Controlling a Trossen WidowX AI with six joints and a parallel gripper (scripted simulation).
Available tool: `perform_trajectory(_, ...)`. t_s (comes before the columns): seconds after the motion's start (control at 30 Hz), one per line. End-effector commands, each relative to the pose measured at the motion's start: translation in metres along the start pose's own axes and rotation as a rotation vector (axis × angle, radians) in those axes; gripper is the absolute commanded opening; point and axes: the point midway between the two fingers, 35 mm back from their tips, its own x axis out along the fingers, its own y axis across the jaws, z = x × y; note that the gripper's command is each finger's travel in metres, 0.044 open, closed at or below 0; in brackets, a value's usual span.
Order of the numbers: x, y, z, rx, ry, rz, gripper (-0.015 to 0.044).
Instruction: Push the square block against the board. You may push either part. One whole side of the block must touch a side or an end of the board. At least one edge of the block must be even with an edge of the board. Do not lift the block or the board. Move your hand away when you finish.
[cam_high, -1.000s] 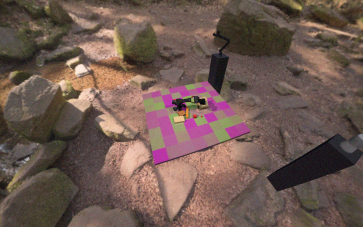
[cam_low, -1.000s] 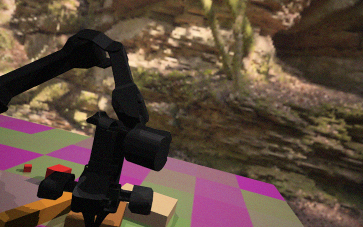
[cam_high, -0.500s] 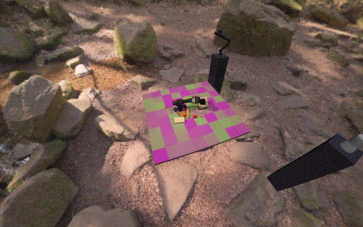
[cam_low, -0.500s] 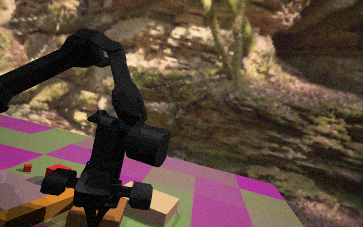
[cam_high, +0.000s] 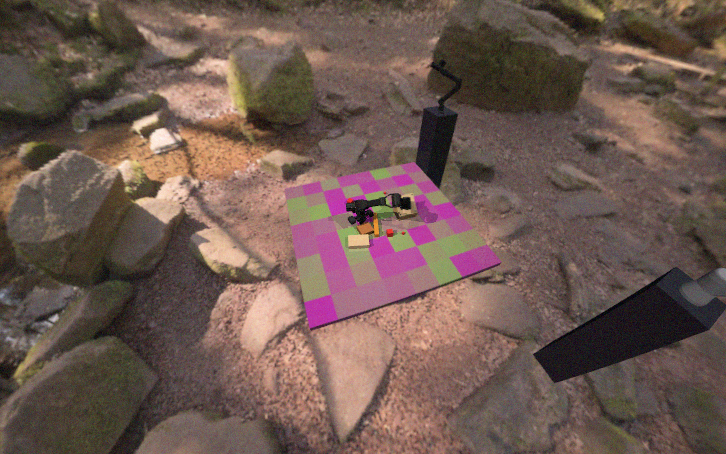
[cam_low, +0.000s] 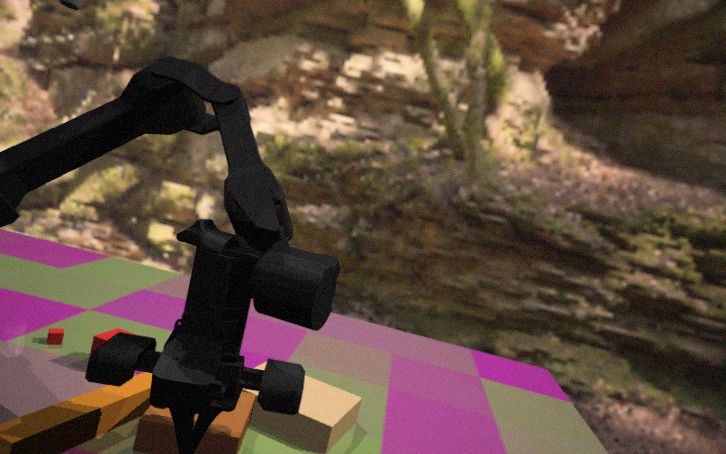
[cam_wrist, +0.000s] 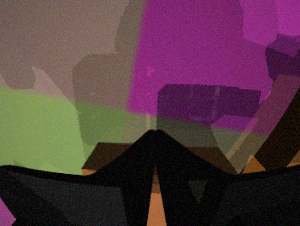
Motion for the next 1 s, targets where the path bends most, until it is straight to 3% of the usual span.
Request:
perform_trajectory(0.0,0.004,-0.002,0.000,0.000,0.013,-0.011,0.0000)
perform_trajectory(0.97,0.005,0.001,0.047,-0.001,0.012,-0.010,0.0000)
